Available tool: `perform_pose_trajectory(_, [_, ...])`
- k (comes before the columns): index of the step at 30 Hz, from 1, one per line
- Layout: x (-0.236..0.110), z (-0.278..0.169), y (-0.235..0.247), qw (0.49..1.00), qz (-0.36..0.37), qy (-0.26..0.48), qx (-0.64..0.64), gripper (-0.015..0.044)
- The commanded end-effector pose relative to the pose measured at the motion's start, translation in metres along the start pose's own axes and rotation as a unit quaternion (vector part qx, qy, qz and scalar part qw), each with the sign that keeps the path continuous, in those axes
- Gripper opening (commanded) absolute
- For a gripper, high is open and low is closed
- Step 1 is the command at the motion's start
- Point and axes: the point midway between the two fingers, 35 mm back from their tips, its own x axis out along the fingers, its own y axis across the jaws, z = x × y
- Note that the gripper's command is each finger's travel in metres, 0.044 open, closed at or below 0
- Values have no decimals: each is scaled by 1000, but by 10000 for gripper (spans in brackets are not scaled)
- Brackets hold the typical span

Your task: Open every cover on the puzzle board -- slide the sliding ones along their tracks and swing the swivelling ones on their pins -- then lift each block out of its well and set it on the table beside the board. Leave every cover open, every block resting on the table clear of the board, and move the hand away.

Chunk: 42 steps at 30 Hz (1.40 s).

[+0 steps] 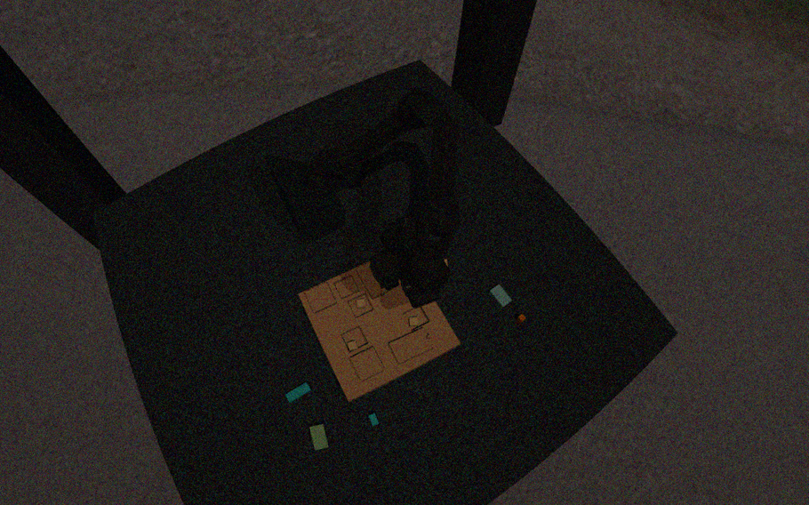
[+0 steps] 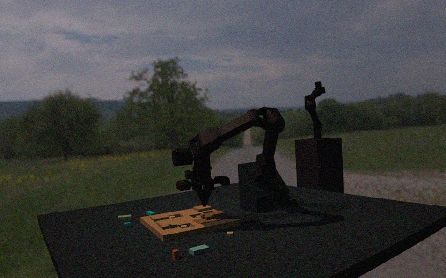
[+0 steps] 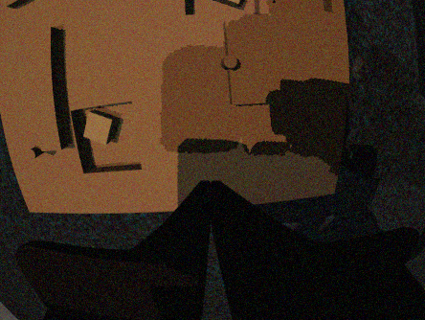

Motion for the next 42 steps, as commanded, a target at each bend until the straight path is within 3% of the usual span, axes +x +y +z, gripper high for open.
perform_pose_trajectory(1, [0, 20, 1, 997, 0, -2, -79, 0])
perform_pose_trajectory(9, [1, 67, -3, 945, -1, 2, -327, 0])
perform_pose_trajectory(19, [4, 118, -14, 800, 5, 13, -599, 0])
perform_pose_trajectory(29, [6, 119, -14, 797, 5, 13, -604, 0])
perform_pose_trajectory(42, [53, 116, -13, 797, 6, 14, -604, 0])
